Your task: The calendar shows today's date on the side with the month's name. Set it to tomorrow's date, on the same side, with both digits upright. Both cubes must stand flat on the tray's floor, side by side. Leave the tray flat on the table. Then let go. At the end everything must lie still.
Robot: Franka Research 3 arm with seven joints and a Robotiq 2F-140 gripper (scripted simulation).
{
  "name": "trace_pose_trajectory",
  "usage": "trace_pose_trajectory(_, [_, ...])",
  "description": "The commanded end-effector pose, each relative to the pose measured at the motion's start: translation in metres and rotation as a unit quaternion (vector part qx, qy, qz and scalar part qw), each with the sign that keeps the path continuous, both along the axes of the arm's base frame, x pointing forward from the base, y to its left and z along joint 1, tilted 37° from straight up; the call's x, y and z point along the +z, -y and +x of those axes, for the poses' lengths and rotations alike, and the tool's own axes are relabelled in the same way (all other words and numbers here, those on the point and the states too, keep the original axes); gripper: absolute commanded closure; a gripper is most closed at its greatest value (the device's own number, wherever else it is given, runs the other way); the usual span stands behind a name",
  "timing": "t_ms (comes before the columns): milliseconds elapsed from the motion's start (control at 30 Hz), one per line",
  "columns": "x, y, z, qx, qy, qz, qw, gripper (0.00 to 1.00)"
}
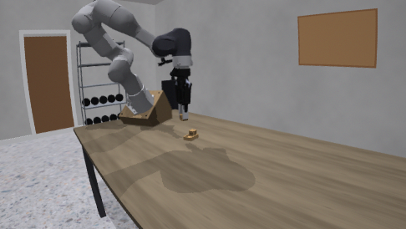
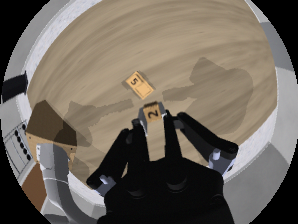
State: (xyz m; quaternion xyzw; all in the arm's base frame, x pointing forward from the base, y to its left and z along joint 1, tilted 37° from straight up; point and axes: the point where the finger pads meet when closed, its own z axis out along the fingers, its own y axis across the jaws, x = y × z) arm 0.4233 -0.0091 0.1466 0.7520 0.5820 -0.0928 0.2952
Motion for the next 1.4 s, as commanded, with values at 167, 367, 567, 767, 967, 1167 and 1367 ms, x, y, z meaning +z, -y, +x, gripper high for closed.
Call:
trace_pose_trajectory(167, [0.005,0.008,0.0,-0.104,0.079,0.026,0.991,0.84])
trace_pose_trajectory(367, [0.009,0.014,0.0,-0.147,0.108,0.037,0.983,0.84])
trace_pose_trajectory(567, [0.012,0.02,0.0,-0.19,0.137,0.049,0.971,0.84])
trace_pose_trajectory(767, [0.016,0.027,0.0,-0.234,0.167,0.06,0.956,0.84])
trace_pose_trajectory(967, [0.02,0.033,-0.001,-0.274,0.194,0.071,0.939,0.84])
trace_pose_trajectory(1167, [0.024,0.039,-0.001,-0.317,0.223,0.082,0.918,0.84])
trace_pose_trajectory(1367, [0.027,0.046,-0.002,-0.357,0.251,0.092,0.895,0.84])
